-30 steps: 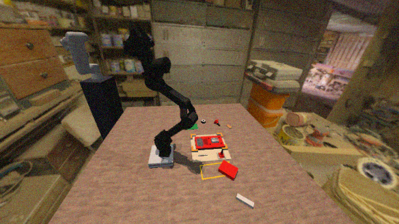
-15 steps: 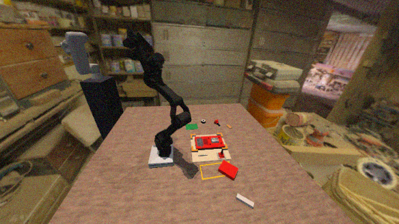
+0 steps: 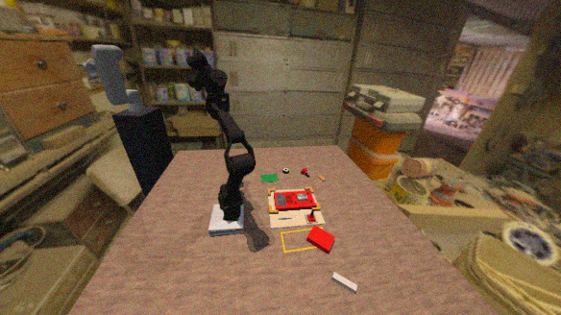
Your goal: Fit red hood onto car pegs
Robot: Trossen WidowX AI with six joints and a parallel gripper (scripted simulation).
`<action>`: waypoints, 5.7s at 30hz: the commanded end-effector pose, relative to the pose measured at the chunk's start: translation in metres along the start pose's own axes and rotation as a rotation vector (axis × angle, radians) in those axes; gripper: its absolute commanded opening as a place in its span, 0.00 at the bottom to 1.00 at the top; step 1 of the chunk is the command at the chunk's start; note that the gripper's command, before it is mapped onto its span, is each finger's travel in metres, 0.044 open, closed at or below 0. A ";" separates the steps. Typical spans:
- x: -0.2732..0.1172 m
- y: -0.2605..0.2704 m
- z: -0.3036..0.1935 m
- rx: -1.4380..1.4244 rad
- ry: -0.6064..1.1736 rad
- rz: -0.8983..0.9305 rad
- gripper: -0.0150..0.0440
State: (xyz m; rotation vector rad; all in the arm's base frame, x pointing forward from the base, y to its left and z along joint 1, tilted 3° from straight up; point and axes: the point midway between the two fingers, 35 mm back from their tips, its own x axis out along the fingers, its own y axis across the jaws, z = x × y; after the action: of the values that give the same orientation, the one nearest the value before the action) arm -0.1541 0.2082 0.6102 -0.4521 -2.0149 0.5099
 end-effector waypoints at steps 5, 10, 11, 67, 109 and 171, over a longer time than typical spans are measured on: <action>0.003 0.063 -0.019 0.065 0.038 0.197 1.00; -0.002 0.102 -0.037 0.112 0.088 0.314 1.00; -0.004 0.109 -0.041 0.122 0.100 0.337 1.00; -0.346 0.278 -0.318 0.630 1.509 0.925 1.00; -0.740 0.098 -0.243 0.920 3.292 -0.693 1.00; -0.792 0.082 -0.188 0.828 3.414 -1.248 1.00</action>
State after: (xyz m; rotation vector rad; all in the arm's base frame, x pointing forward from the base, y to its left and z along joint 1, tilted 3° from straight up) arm 0.3846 -0.0967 0.0774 -1.5464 -4.2156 1.3069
